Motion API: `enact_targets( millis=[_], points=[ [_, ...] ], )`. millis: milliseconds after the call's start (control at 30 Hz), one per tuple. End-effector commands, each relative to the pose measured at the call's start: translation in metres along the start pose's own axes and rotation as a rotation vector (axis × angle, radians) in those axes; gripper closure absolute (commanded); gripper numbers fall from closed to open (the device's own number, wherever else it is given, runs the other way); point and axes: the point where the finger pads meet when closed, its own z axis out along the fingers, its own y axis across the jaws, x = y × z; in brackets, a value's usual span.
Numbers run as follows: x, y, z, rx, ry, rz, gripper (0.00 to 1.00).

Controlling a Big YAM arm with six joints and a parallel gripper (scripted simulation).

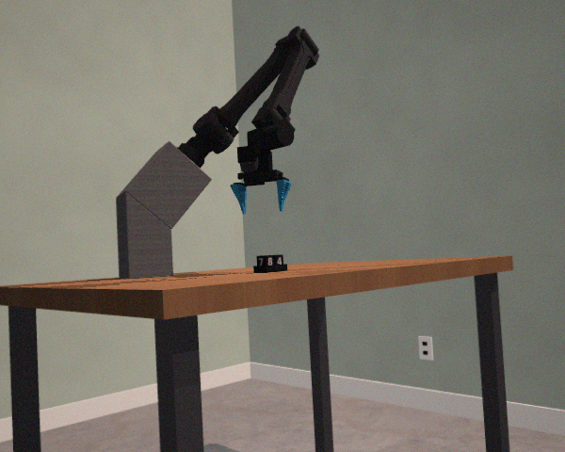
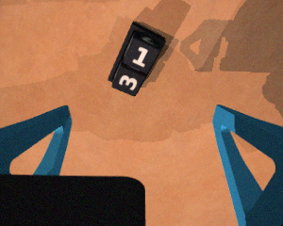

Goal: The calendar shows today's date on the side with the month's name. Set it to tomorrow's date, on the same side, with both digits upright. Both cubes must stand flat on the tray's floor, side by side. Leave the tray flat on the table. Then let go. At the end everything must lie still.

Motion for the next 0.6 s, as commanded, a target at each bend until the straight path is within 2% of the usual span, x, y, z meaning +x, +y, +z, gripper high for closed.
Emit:
enact_targets(
  millis=[0, 67, 133, 567],
  points=[
    [-0.0019, 0.0075, 0.0055, -0.004, -0.007, -0.192, 0.00],
    [-0.0019, 0.0075, 0.0055, -0.004, -0.007, -0.192, 0.00],
    [-0.0019, 0.0093, 0.0062, -0.008, -0.009, -0.291, 0.00],
    [-0.0010, 0.0068, 0.0138, -0.003, -0.007, -0.673, 0.00]
  ],
)
